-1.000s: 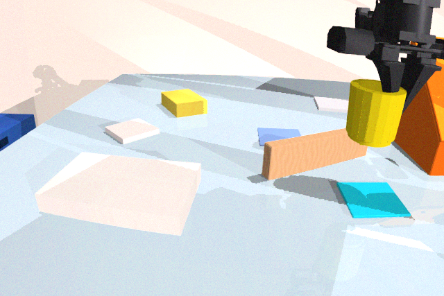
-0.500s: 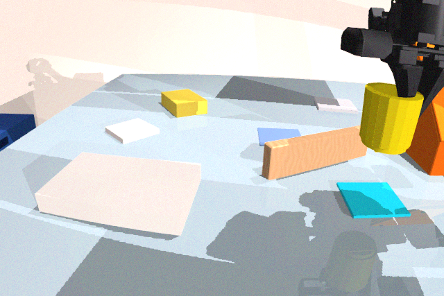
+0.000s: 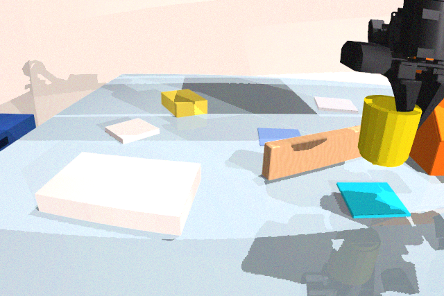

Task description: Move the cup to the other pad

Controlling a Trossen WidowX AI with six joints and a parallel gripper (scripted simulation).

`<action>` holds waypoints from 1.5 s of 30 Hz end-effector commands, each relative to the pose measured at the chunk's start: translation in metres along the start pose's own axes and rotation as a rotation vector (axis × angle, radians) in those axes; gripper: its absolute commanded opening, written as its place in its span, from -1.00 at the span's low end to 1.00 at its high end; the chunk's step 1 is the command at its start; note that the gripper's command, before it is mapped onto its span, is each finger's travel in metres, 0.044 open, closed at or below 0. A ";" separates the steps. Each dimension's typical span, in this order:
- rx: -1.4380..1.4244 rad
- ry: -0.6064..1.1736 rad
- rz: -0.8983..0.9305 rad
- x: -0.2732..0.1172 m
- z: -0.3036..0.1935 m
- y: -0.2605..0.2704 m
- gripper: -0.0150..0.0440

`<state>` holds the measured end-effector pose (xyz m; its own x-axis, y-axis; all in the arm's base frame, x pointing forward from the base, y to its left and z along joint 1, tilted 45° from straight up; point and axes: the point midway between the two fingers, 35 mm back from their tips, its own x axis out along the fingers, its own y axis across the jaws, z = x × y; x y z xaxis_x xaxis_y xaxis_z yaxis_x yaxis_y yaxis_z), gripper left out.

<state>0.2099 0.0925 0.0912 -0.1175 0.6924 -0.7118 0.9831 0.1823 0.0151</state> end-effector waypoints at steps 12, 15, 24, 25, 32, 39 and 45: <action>0.002 0.004 0.004 0.018 -0.001 0.000 -0.49; 0.002 0.004 0.004 0.022 -0.001 0.000 -0.49; 0.002 0.004 0.004 0.033 -0.002 0.000 -0.49; 0.002 0.004 0.004 0.034 -0.002 0.000 -0.49; 0.002 0.005 0.004 0.043 -0.003 0.000 -0.49; 0.002 0.006 0.004 0.051 -0.003 -0.001 -0.49; -0.004 0.002 0.004 0.053 -0.004 -0.001 -0.49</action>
<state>0.2017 0.1318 0.0559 -0.1147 0.6947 -0.7101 0.9830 0.1823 0.0195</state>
